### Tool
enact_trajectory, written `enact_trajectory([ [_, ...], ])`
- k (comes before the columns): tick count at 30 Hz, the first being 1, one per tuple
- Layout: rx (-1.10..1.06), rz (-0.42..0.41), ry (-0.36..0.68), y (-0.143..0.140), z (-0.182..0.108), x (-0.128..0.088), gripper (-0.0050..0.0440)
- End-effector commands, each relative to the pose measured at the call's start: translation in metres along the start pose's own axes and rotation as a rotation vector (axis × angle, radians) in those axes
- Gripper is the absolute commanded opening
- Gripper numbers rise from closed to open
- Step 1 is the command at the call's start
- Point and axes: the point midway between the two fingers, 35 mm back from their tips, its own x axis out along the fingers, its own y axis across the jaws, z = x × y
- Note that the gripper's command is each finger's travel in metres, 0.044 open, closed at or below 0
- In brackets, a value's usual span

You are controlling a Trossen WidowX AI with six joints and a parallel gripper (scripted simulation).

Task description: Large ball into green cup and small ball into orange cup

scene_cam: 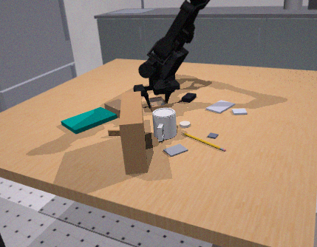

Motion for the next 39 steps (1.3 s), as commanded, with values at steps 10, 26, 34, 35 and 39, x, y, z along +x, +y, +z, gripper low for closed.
enact_trajectory([
  [10,0.000,0.000,0.000,0.000,0.000,0.000,0.0384],
  [26,0.000,0.000,0.000,0.000,0.000,0.000,0.0440],
  [34,0.000,-0.001,0.000,0.000,0.000,-0.002,0.0440],
  [35,0.000,-0.001,0.001,-0.001,0.001,-0.007,0.0440],
  [39,-0.001,-0.007,0.000,-0.005,0.004,-0.044,0.0440],
])
